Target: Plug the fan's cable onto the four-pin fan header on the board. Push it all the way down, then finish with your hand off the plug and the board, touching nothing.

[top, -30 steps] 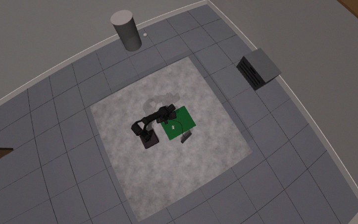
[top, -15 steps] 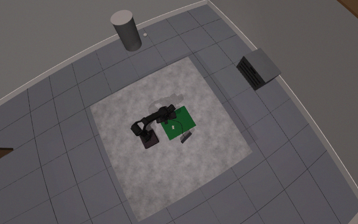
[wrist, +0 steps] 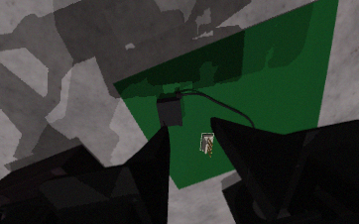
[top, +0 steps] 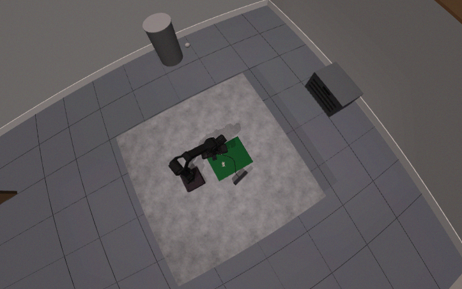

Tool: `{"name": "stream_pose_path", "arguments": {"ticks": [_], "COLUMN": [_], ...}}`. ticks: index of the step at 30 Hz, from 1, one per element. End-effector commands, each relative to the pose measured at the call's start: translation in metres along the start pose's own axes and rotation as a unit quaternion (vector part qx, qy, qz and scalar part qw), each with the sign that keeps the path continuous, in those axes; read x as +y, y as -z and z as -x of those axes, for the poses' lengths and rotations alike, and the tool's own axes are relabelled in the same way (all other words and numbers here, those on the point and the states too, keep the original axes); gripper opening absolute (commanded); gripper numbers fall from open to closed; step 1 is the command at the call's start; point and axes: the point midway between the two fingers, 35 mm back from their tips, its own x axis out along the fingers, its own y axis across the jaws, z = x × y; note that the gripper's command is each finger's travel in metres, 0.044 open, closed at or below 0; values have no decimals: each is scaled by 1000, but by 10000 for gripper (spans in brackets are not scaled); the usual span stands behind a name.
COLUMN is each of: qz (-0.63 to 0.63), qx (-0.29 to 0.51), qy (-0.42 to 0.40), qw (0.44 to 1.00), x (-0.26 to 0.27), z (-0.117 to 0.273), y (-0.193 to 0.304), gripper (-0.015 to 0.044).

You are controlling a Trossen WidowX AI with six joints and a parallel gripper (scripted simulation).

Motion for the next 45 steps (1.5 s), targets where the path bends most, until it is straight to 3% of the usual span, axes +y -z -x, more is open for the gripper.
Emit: {"name": "stream_pose_path", "arguments": {"ticks": [1, 3, 12, 36, 42, 45], "qz": [-2, -2, -2, 0, -14, -15], "qx": [3, 3, 3, 0, 98, 102], "qy": [1, 1, 1, 0, -3, -2], "qw": [1000, 1000, 1000, 1000, 995, 995], "x": [0, 0, 0, 0, 17, 18], "z": [0, 0, 0, 0, 8, 8], "y": [1, 1, 1, 0, -7, -7], "gripper": [205, 205, 440, 440, 282, 210]}}
